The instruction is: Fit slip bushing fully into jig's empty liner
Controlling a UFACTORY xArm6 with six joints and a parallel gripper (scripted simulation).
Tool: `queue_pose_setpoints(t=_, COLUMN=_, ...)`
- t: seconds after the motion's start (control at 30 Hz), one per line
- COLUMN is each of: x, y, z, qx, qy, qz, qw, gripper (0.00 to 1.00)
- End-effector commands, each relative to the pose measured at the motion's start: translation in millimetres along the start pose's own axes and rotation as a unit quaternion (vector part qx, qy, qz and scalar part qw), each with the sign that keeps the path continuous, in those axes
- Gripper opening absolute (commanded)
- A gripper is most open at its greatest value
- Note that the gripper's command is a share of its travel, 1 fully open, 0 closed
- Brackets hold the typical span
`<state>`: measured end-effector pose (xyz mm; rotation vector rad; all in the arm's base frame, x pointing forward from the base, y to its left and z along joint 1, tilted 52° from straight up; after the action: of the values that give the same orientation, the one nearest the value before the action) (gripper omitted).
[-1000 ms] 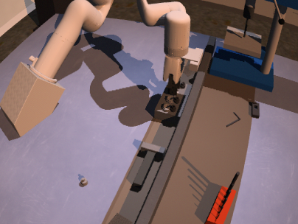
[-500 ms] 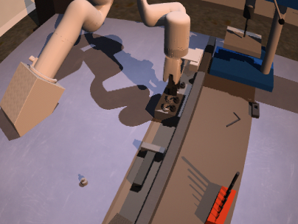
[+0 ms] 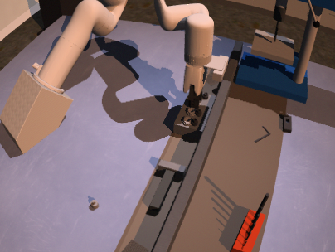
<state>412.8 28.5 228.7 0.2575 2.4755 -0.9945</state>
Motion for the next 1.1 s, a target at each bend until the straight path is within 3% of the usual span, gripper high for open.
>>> queue_pose_setpoints(t=0.0, x=-0.9, y=-0.7, z=0.1, qx=0.001, qy=-0.001, qz=0.001, qw=1.000, gripper=0.26)
queue_pose_setpoints(t=0.13, x=-0.9, y=-0.7, z=0.1, qx=0.001, qy=-0.001, qz=0.001, qw=1.000, gripper=0.26)
queue_pose_setpoints(t=0.17, x=-0.9, y=-0.7, z=0.1, qx=0.001, qy=-0.001, qz=0.001, qw=1.000, gripper=0.36)
queue_pose_setpoints(t=1.07, x=-0.9, y=-0.7, z=0.1, qx=0.001, qy=-0.001, qz=0.001, qw=1.000, gripper=0.36)
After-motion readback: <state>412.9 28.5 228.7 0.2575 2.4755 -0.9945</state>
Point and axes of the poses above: the point where the finger pads meet when closed, its own y axis out along the fingers, its own z axis across the jaws, x = y × z, the point moved 4 cm from there along -y, back along the fingers, and after that the axes turned 15 degrees about -y, right-handed, at the moved point
